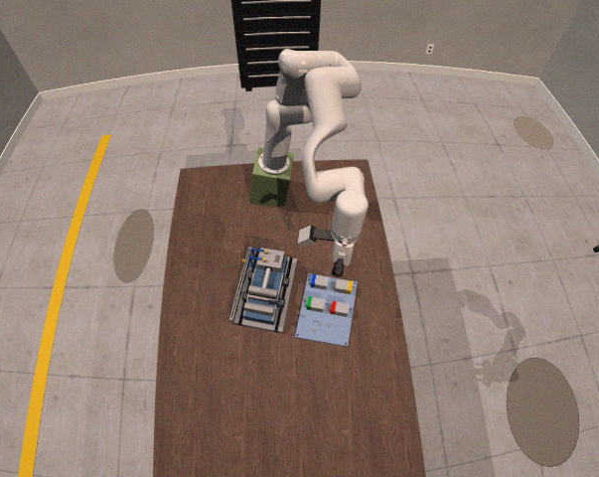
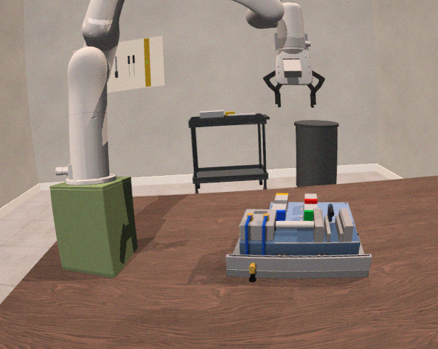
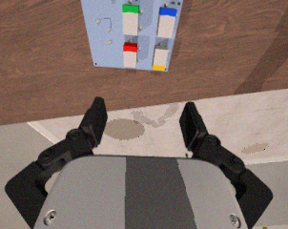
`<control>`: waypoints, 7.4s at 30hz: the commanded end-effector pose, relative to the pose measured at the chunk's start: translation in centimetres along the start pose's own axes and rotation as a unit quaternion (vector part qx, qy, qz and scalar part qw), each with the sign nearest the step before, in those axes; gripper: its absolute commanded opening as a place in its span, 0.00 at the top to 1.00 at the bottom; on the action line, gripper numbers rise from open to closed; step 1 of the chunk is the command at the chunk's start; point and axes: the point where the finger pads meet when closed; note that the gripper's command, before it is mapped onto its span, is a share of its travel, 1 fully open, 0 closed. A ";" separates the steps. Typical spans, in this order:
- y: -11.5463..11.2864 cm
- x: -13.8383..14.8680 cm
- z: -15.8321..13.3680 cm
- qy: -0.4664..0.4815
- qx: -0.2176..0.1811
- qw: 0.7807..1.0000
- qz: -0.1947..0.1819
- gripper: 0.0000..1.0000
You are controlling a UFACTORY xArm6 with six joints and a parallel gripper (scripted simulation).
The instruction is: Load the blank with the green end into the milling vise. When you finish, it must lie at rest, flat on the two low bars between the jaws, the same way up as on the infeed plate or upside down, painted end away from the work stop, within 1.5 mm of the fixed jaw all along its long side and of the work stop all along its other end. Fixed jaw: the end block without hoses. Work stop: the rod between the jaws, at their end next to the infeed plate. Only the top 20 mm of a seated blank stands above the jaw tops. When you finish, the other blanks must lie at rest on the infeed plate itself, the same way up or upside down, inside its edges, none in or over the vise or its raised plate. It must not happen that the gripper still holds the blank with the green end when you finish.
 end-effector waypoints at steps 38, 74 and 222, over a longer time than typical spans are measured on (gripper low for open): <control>-0.1 -0.1 0.0 -0.301 0.001 0.953 0.002 0.00; 0.0 -0.1 0.0 -0.527 0.001 0.850 0.002 0.00; 0.0 -0.1 0.0 -0.995 0.002 0.103 0.001 0.00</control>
Point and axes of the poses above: the point where the finger pads meet when closed, its own y axis out along the fingers, its own x axis across the jaws, z = x × y, and after that the axes turned 9 degrees about -y, right-handed
